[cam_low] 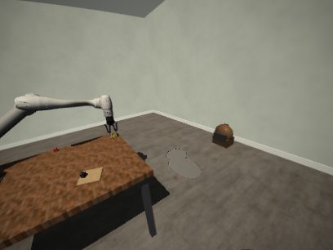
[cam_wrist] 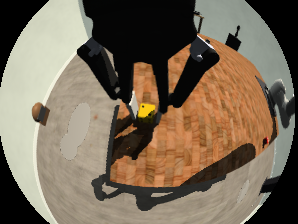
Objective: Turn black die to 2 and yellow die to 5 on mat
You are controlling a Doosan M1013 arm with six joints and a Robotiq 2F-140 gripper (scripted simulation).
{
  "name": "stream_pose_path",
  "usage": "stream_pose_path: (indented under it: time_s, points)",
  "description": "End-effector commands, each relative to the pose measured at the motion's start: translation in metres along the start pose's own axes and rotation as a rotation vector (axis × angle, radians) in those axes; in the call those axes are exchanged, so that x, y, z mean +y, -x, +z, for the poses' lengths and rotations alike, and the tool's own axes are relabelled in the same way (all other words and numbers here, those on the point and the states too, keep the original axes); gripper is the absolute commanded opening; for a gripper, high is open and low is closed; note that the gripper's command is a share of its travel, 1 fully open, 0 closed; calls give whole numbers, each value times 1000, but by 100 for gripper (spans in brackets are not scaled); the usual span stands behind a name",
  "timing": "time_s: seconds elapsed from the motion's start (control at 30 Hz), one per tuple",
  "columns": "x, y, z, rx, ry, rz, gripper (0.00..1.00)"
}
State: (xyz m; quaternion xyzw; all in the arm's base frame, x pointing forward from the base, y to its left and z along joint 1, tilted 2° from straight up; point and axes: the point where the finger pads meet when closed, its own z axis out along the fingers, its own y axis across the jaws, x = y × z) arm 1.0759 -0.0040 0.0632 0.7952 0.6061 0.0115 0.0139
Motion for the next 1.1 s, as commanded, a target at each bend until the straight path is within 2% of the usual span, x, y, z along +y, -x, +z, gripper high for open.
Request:
stream_pose_path:
  time_s: [0.0, 1.03, 1.07]
  points:
    - [0, 0, 0, 0, 0, 0, 35]
    - [0, 0, 0, 0, 0, 0, 35]
    - [0, 0, 0, 0, 0, 0, 24]
